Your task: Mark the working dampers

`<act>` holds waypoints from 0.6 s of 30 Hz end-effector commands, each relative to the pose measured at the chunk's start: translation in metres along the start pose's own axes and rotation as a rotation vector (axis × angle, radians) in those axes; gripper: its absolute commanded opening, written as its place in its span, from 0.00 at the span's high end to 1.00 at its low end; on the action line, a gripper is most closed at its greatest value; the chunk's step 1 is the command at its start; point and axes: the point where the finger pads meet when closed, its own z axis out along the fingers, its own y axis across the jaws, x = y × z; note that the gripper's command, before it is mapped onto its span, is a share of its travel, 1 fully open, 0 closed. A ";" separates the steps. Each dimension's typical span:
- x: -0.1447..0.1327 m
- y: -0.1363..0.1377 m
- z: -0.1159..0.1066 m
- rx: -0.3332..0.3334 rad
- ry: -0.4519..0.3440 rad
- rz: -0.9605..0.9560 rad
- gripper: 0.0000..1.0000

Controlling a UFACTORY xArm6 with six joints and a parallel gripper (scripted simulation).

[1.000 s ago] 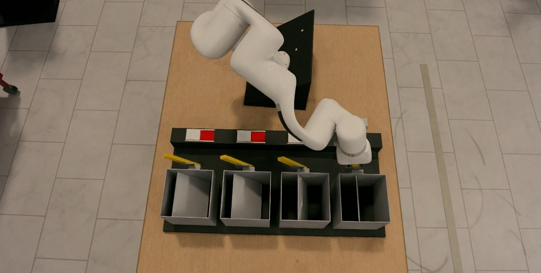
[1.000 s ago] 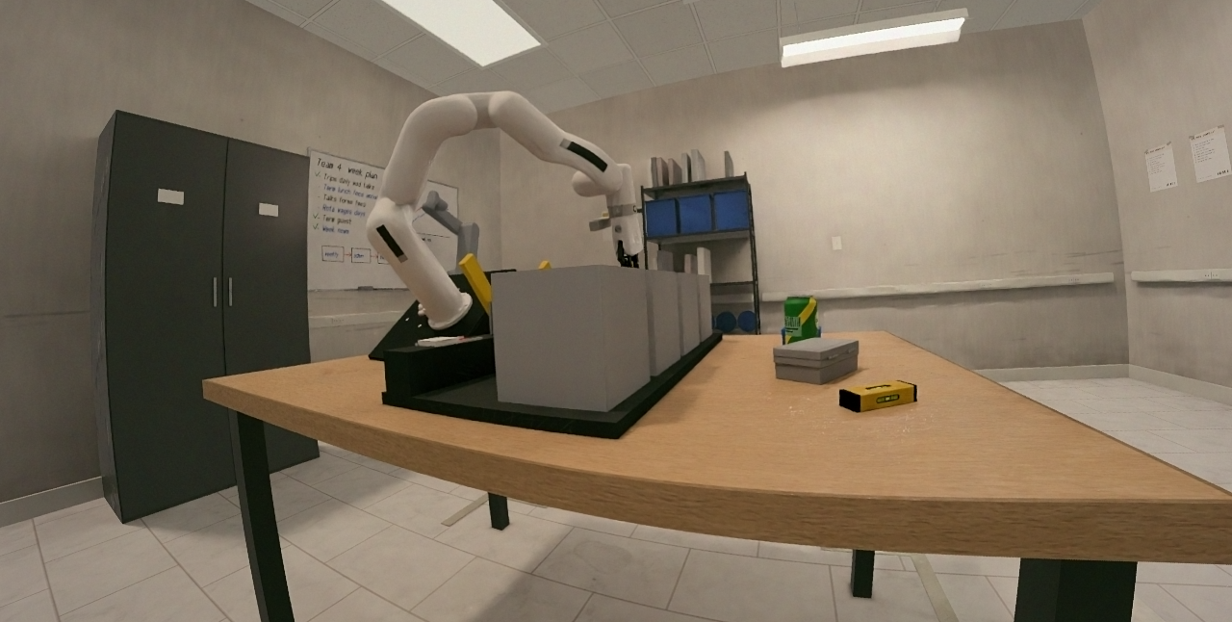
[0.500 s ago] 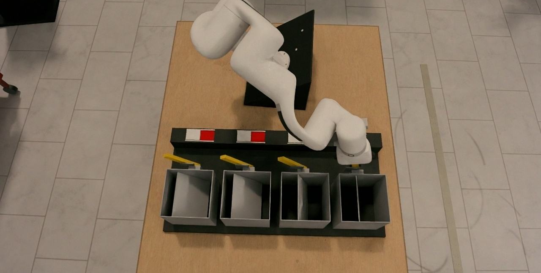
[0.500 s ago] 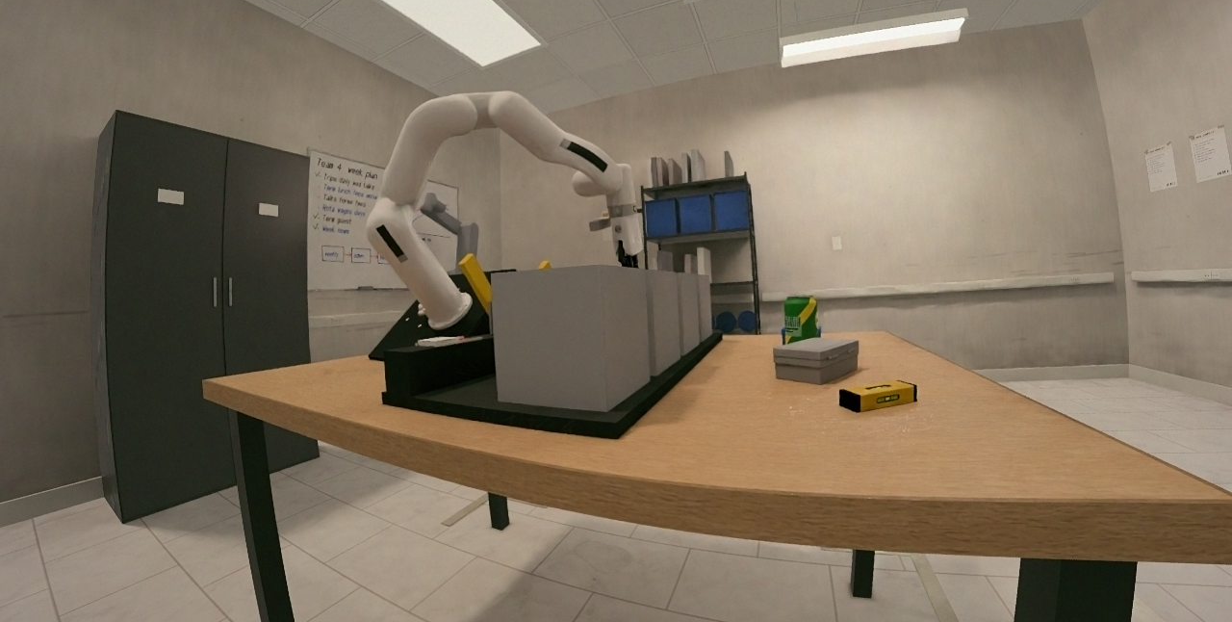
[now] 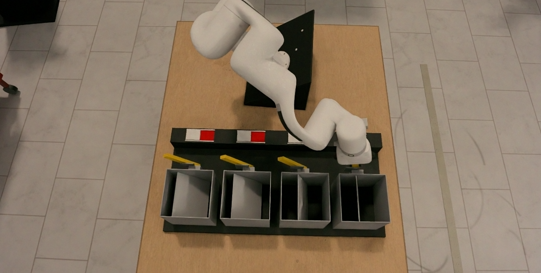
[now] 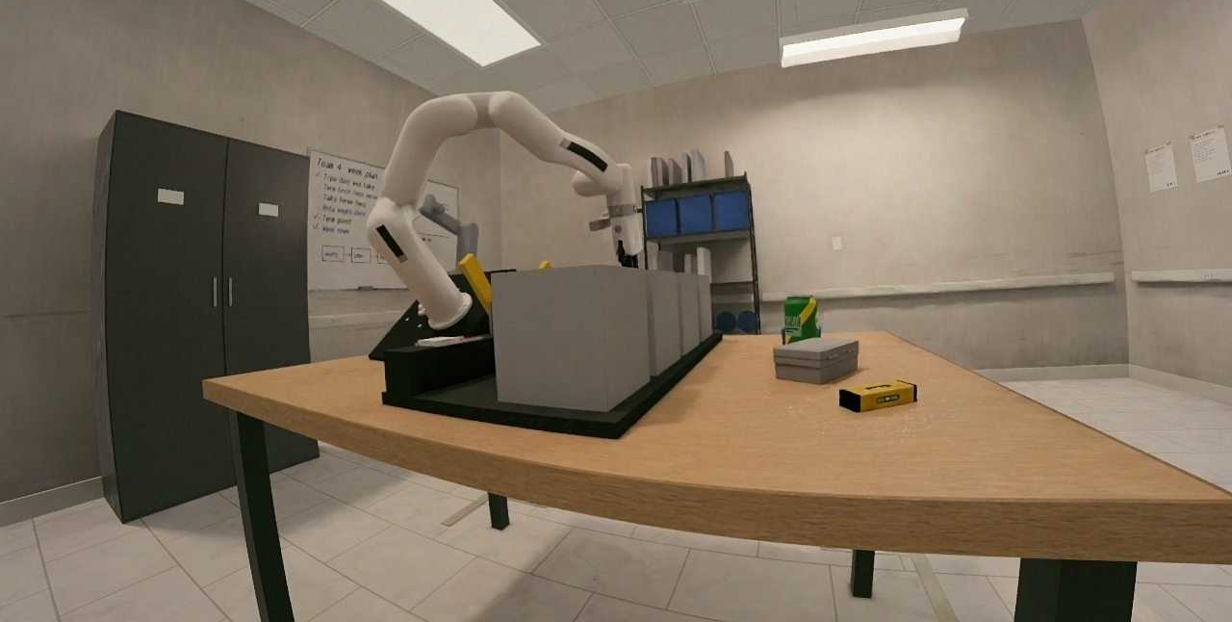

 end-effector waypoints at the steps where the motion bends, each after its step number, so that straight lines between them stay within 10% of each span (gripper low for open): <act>1: -0.001 0.001 -0.002 -0.003 -0.004 0.000 0.81; 18: -0.001 0.000 -0.002 -0.009 -0.003 0.000 0.81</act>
